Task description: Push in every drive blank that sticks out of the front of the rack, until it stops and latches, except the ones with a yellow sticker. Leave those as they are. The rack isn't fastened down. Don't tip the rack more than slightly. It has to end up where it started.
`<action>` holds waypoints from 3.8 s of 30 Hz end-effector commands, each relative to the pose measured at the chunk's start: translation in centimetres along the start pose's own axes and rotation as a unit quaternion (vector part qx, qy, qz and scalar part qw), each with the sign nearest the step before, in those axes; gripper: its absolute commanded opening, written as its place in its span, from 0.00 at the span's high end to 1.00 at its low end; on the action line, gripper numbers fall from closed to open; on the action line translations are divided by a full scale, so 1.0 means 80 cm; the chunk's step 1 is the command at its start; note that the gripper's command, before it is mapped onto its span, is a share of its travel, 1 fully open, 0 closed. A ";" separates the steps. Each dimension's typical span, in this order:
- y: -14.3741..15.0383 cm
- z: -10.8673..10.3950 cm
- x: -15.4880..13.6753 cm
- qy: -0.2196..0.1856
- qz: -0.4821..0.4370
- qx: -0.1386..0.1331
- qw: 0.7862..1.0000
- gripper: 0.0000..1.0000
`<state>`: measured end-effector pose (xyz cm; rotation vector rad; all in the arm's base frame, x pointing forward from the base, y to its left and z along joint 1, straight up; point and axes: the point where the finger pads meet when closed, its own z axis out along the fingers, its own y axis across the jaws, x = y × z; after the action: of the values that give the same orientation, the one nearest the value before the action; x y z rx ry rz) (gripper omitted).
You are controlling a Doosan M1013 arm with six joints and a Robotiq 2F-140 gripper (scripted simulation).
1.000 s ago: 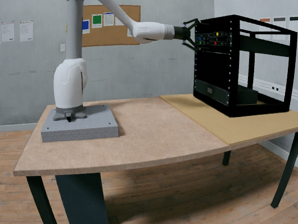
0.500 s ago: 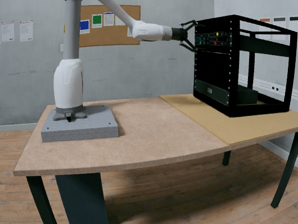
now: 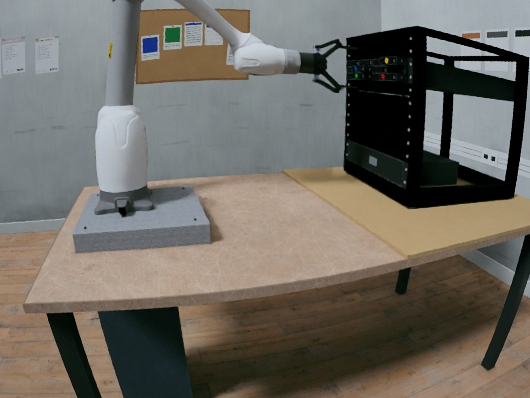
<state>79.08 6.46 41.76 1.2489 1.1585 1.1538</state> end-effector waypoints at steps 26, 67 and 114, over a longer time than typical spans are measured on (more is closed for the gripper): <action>-0.004 0.015 0.108 -0.003 -0.001 -0.002 1.000 0.00; -0.004 0.015 0.108 -0.003 -0.001 -0.002 1.000 0.00; -0.004 0.015 0.108 -0.003 -0.001 -0.002 1.000 0.00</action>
<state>80.62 14.79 41.24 1.2487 1.1558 1.1491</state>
